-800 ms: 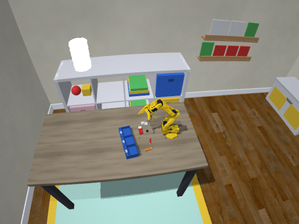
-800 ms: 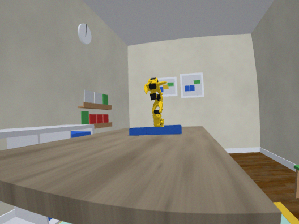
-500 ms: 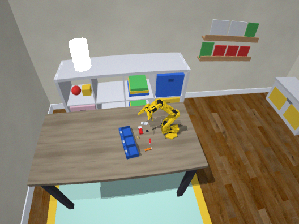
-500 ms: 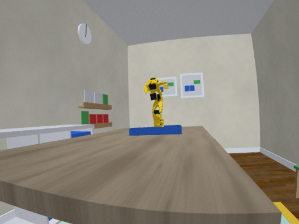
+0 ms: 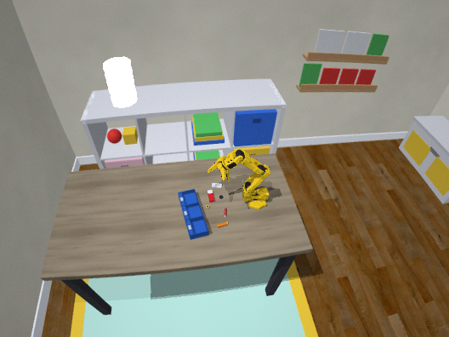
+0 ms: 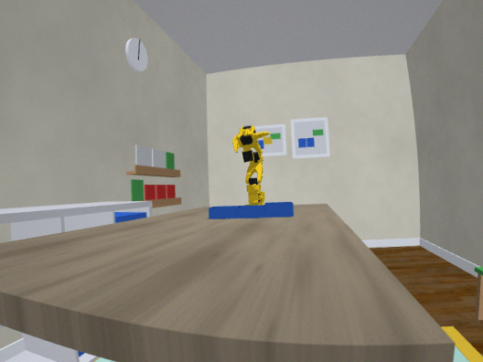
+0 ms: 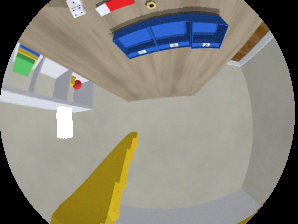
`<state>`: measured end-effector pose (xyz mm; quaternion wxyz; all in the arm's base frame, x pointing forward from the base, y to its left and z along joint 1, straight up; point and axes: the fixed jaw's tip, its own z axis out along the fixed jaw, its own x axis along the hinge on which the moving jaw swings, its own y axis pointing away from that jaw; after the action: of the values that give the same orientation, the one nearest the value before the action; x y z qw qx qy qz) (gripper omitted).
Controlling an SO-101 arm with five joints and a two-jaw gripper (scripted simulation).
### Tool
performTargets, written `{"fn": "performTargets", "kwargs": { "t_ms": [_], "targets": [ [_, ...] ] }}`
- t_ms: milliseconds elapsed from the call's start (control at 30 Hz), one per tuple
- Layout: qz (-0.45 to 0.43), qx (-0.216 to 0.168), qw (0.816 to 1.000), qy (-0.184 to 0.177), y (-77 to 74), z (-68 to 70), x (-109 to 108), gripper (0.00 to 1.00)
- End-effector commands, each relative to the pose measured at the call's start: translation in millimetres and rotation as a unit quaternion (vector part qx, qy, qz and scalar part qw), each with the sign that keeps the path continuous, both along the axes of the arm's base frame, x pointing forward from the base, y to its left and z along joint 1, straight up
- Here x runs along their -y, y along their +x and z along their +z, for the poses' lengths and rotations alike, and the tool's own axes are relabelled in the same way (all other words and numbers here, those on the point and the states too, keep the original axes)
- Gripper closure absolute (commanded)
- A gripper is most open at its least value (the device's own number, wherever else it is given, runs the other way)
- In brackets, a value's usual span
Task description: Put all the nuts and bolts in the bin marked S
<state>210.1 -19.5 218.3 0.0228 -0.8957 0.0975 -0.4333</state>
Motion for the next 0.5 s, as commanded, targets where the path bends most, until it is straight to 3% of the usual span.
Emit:
{"fn": "performTargets", "kwargs": {
  "t_ms": [0, 467],
  "targets": [
    [-0.002, 0.002, 1.000, 0.004, -0.4, 0.7, 0.0, 0.00],
    [-0.033, -0.007, 0.999, 0.041, -1.4, -3.9, -0.2, 0.00]
  ]
}}
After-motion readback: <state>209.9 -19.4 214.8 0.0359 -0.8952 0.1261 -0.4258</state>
